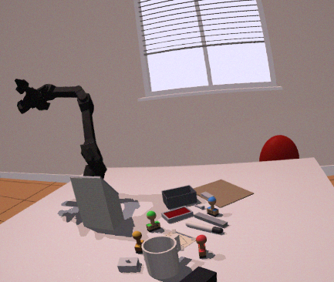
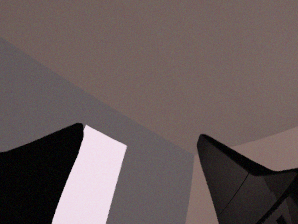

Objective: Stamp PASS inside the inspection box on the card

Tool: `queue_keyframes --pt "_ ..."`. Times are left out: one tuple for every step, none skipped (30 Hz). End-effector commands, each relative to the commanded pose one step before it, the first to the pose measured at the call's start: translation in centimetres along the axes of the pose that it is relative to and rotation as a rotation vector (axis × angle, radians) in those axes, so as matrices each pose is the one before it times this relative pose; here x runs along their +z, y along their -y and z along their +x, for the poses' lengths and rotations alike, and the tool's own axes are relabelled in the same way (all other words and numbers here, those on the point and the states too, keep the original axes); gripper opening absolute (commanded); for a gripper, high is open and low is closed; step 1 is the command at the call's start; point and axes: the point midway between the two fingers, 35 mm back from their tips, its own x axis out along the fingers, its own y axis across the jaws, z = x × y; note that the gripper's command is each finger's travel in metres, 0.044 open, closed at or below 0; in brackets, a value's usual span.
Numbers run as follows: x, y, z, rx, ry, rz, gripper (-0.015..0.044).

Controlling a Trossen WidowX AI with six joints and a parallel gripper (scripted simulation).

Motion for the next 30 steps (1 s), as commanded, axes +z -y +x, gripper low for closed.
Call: queue_keyframes --pt "0.000 0.124 0.288 -0.00712 -0.00202 -0.0051 0.0374" --pt "-0.008 0.378 0.863 -0.02135 -0.00621 -0.0155 0.0347" --pt "-0.035 0.641 1.436 -0.03550 -0.01090 -0.0262 0.0321" --pt "-0.080 0.779 1.730 -0.04258 -0.01403 -0.0320 0.0295" --pt "-0.122 0.778 1.733 -0.04238 -0.01502 -0.0326 0.0269" --pt "-0.163 0.775 1.736 -0.04214 -0.01601 -0.0332 0.0242" --pt "-0.178 0.675 1.536 -0.03699 -0.01495 -0.0298 0.0228" --pt "-0.190 0.609 1.404 -0.03356 -0.01431 -0.0276 0.0228" --pt "-0.242 0.672 1.556 -0.03698 -0.01661 -0.0310 0.0228" --pt "-0.286 0.694 1.623 -0.03830 -0.01815 -0.0329 0.0228" --pt "-0.295 0.725 1.631 -0.03900 -0.01812 -0.0334 0.0228" --pt "-0.329 0.707 1.616 -0.03836 -0.01882 -0.0337 0.0228" --pt "-0.360 0.685 1.594 -0.03758 -0.01942 -0.0338 0.0228" --pt "-0.388 0.659 1.567 -0.03668 -0.01992 -0.0338 0.0228" --pt "-0.418 0.641 1.557 -0.03618 -0.02062 -0.0342 0.0228" --pt "-0.451 0.626 1.558 -0.03592 -0.02145 -0.0348 0.0228" --pt "-0.482 0.609 1.556 -0.03559 -0.02226 -0.0354 0.0228" --pt "-0.512 0.591 1.554 -0.03525 -0.02306 -0.0360 0.0228" --pt "-0.541 0.571 1.547 -0.03481 -0.02380 -0.0365 0.0228" --pt "-0.568 0.548 1.539 -0.03431 -0.02451 -0.0369 0.0228" --pt "-0.598 0.529 1.542 -0.03406 -0.02539 -0.0377 0.0228" --pt "-0.628 0.510 1.546 -0.03382 -0.02631 -0.0385 0.0228" --pt "-0.655 0.487 1.543 -0.03343 -0.02714 -0.0392 0.0228" --pt "-0.684 0.465 1.546 -0.03315 -0.02807 -0.0400 0.0228" --pt "-0.709 0.439 1.542 -0.03270 -0.02888 -0.0406 0.0228" --pt "-0.732 0.412 1.536 -0.03220 -0.02966 -0.0413 0.0228" --pt "-0.758 0.387 1.536 -0.03183 -0.03057 -0.0421 0.0228" --pt "-0.784 0.360 1.537 -0.03147 -0.03152 -0.0430 0.0228" --pt "-0.808 0.331 1.537 -0.03101 -0.03247 -0.0439 0.0228" --pt "-0.826 0.286 1.530 -0.03012 -0.03337 -0.0447 0.0228"
